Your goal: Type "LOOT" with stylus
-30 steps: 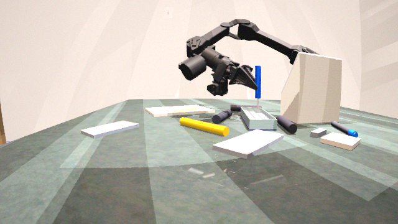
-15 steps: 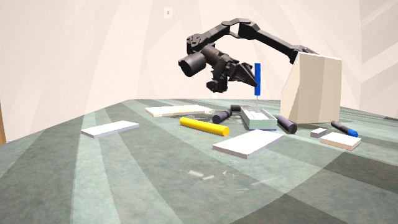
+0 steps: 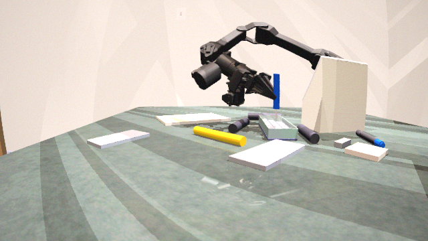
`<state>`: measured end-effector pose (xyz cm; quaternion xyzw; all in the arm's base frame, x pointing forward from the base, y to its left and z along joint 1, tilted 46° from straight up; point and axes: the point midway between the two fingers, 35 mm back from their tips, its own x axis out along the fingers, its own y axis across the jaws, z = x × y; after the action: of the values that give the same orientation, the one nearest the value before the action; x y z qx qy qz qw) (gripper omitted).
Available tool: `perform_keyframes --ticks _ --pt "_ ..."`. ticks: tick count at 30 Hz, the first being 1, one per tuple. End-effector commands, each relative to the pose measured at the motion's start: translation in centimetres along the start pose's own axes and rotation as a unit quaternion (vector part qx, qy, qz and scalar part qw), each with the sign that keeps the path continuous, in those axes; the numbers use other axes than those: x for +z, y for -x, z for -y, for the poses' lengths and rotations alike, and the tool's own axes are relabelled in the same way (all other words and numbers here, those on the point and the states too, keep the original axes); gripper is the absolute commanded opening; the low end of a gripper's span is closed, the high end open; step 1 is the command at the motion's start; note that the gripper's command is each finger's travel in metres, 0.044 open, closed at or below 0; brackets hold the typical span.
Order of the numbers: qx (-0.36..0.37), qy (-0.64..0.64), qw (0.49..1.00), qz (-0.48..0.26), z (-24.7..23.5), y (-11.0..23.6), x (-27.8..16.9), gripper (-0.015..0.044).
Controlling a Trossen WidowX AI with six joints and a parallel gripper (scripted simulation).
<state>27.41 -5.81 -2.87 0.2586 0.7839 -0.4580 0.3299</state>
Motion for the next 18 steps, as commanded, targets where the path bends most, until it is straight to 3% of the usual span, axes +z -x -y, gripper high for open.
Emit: perform_keyframes --ticks 1,18 --pt "-0.002 0.001 1.0 0.0 -0.02 -0.22 0.29 0.0081" --pt "-0.002 0.001 1.0 0.0 -0.02 -0.5 0.78 0.0081"
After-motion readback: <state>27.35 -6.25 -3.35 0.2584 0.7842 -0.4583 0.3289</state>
